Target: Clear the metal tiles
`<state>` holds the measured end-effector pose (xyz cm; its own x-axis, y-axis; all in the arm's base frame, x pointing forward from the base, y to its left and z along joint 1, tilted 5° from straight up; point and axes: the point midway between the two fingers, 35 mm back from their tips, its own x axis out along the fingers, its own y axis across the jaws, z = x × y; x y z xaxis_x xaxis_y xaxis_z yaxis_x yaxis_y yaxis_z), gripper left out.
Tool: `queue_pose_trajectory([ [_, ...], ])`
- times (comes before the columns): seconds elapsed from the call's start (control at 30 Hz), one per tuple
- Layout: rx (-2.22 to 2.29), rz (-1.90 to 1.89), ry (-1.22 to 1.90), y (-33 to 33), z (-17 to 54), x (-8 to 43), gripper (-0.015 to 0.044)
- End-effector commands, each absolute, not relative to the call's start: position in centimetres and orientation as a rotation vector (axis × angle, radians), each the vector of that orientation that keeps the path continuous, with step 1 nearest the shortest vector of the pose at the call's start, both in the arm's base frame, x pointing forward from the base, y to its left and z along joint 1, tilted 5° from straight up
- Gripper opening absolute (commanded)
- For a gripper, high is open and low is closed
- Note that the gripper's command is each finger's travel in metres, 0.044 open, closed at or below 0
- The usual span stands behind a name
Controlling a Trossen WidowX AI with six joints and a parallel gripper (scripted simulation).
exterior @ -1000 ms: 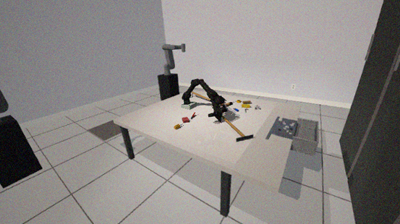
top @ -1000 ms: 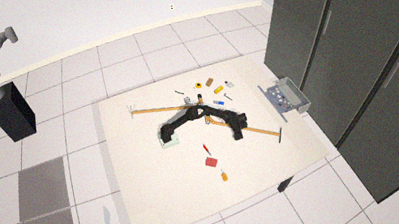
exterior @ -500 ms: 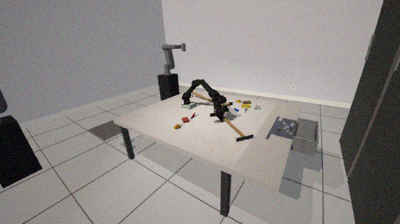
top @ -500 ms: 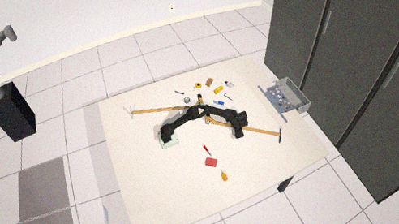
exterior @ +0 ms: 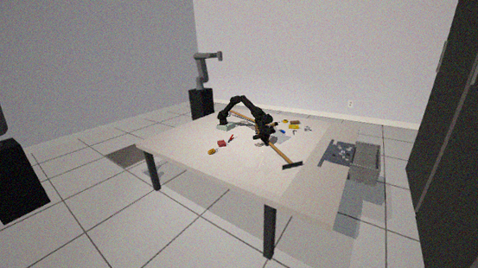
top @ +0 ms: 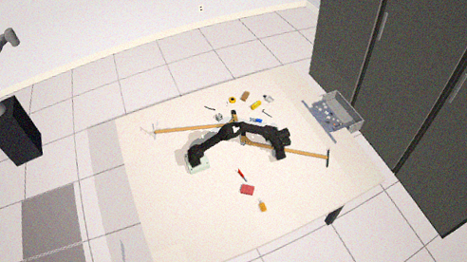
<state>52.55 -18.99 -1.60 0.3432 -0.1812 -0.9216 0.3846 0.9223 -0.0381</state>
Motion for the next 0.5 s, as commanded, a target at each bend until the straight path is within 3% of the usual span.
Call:
queue_pose_trajectory([
  [0.0, 0.199, -0.375, 1.170, -18.7, -1.8, 52.8, 0.0000],
  [0.47, 0.200, -0.375, 1.170, -17.7, -1.8, 53.8, 0.0000],
])
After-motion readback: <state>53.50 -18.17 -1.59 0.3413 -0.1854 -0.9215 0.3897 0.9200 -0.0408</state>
